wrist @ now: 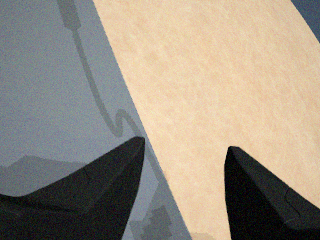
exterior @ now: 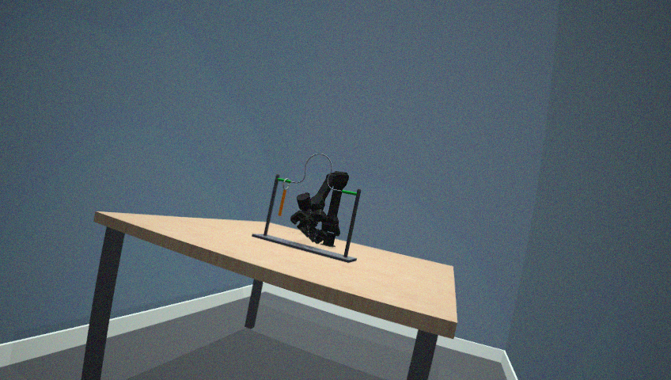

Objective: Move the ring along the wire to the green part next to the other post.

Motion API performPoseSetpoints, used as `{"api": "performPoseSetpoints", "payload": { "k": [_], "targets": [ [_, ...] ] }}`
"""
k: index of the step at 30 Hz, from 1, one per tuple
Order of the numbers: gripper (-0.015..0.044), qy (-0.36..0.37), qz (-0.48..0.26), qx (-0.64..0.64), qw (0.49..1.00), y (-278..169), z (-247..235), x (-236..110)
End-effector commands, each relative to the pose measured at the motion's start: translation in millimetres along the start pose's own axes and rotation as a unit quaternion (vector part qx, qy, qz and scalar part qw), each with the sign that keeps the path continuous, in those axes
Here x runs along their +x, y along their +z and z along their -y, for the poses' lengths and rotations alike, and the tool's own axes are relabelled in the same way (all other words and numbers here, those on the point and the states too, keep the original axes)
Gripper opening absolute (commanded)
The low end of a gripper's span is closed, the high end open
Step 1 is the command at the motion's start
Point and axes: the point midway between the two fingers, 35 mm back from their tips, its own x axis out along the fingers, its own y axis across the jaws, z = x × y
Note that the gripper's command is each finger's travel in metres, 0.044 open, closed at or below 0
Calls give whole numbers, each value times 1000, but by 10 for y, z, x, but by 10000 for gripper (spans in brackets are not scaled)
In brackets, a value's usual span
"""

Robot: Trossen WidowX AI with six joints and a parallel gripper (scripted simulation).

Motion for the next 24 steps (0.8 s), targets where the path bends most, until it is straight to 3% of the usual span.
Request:
{"api": "performPoseSetpoints", "payload": {
  "k": [1, 16, 24],
  "targets": [
    [160, -16, 11, 69, 997, -113, 32, -42],
    [160, -90, 46, 302, 948, -622, 105, -386],
    [160, -159, 75, 340, 924, -899, 138, -839]
  ]
}}
